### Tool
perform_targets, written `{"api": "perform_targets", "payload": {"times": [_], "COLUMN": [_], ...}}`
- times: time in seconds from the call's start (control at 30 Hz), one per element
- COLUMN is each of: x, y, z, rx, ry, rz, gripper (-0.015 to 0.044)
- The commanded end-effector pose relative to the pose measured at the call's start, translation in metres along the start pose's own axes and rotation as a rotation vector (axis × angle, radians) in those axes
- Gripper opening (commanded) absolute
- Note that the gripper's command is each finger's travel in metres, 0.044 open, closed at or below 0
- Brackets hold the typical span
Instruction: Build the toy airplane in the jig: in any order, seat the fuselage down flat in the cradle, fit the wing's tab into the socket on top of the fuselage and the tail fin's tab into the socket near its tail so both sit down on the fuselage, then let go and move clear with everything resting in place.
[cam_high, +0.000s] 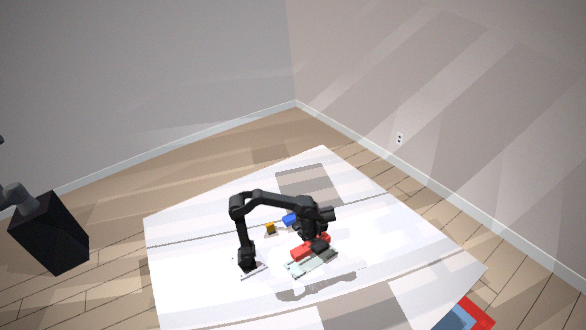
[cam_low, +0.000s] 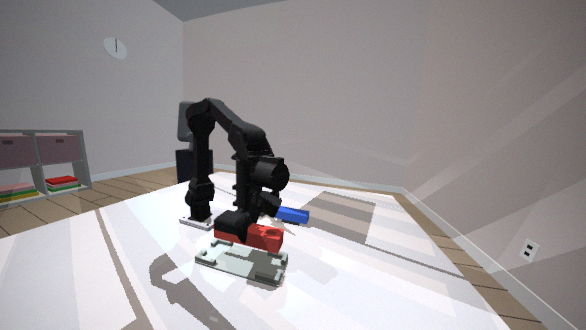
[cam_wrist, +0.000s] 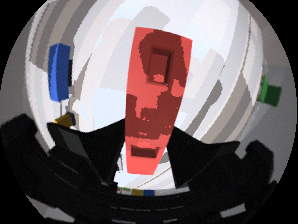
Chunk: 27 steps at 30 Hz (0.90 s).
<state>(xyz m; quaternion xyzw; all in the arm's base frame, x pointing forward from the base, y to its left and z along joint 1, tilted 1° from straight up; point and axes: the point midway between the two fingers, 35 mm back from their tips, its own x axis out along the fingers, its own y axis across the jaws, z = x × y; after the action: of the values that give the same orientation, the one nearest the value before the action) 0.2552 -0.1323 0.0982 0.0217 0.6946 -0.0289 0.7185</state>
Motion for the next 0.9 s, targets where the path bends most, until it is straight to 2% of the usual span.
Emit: {"api": "perform_targets", "payload": {"times": [0.0,0.27,0.87], "x": [0.000,0.001,0.030], "y": [0.000,0.000,0.001], "z": [0.000,0.001,0.001], "rx": [-0.006,-0.006,-0.006], "ry": [-0.003,-0.003,-0.003], "rz": [0.003,0.003,0.003], "gripper": [0.0197,0.0197,0.0197]}}
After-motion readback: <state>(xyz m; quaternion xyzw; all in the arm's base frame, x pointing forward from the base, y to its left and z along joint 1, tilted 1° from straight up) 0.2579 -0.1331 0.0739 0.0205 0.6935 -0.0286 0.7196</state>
